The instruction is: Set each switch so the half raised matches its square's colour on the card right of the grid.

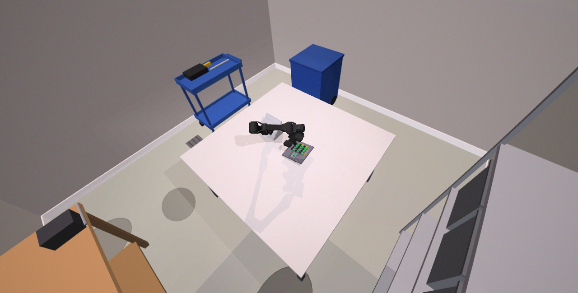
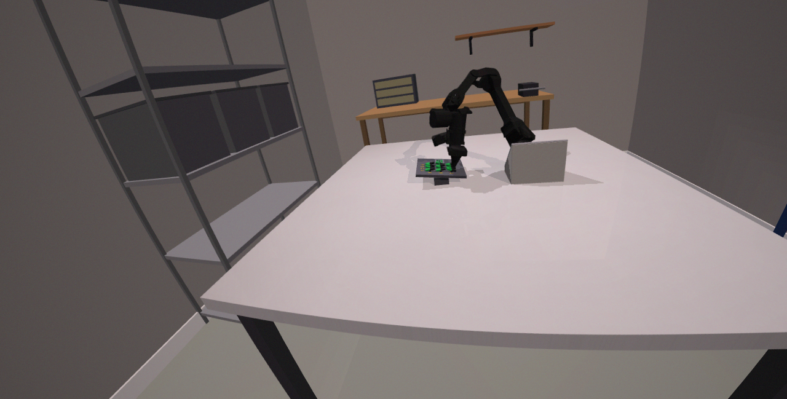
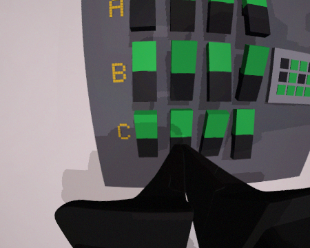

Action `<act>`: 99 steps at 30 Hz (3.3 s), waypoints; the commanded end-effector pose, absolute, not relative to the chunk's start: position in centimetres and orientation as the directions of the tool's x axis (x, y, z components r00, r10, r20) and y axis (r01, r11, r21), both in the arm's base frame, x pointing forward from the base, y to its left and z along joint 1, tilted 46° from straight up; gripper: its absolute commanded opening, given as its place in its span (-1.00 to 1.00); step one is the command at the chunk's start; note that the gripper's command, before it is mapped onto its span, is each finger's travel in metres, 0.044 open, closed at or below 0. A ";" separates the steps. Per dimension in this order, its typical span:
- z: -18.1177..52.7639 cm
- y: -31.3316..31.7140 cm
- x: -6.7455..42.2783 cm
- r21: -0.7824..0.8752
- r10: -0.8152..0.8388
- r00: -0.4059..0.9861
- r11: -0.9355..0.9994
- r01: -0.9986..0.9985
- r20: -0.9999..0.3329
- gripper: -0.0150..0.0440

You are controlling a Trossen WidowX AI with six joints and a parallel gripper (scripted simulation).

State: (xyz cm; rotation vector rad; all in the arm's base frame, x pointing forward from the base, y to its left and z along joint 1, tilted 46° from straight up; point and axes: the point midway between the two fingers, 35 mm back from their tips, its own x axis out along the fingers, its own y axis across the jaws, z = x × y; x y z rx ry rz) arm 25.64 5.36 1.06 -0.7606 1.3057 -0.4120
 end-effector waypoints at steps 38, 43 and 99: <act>6.1 4.2 25.7 -0.708 -0.669 0.240 0.691 -0.146 -0.703 -0.49; 5.5 3.6 25.9 -0.708 -0.670 0.241 0.691 -0.146 -0.703 -0.49; 4.3 2.4 26.3 -0.709 -0.670 0.241 0.690 -0.145 -0.702 -0.49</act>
